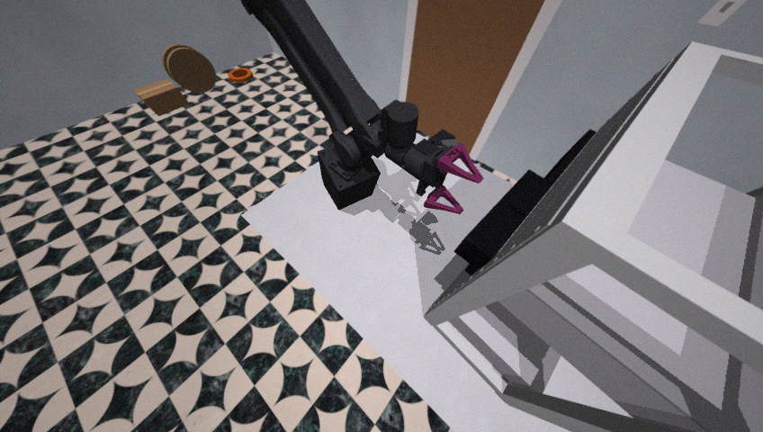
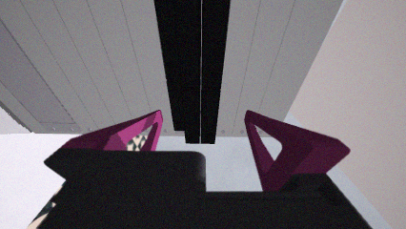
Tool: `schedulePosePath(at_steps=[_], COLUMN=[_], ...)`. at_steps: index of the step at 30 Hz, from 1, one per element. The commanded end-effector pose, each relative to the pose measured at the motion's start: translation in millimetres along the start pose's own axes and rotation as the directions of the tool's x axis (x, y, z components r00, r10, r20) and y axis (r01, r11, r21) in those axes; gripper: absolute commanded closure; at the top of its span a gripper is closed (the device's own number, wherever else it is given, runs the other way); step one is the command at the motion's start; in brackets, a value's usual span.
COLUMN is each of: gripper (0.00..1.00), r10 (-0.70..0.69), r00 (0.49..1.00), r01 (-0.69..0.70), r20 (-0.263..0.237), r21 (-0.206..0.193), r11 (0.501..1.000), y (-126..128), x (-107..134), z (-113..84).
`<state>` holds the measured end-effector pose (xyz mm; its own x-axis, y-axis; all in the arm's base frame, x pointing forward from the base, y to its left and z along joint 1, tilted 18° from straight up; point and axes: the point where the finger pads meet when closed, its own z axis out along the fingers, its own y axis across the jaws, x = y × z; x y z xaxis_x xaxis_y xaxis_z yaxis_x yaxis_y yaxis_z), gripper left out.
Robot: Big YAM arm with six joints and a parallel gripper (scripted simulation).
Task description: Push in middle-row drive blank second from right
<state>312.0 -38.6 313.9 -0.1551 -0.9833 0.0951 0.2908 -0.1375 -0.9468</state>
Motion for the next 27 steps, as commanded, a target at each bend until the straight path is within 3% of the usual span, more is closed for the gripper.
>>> schedulePosePath(at_steps=[1,4,9,10,16,27], gripper=[0.0,0.0,0.0,0.0,0.0,0.0], r10=[0.024,0.018,0.014,0.018,0.011,0.008], r00=[0.999,0.999,0.999,0.999,0.999,0.999], r01=[-0.023,-0.016,-0.012,-0.017,-0.009,-0.006], r20=[-0.034,-0.034,-0.033,-0.033,-0.032,-0.035], r21=[0.025,0.057,0.056,0.033,0.055,0.049], r11=[0.999,0.998,0.998,0.999,0.998,0.999], y=[-22.0,-29.7,-29.2,-16.1,-28.4,-25.4], x=[25.1,37.0,46.0,46.9,55.6,56.0], z=[14.6,13.9,13.6,8.4,13.3,12.0])
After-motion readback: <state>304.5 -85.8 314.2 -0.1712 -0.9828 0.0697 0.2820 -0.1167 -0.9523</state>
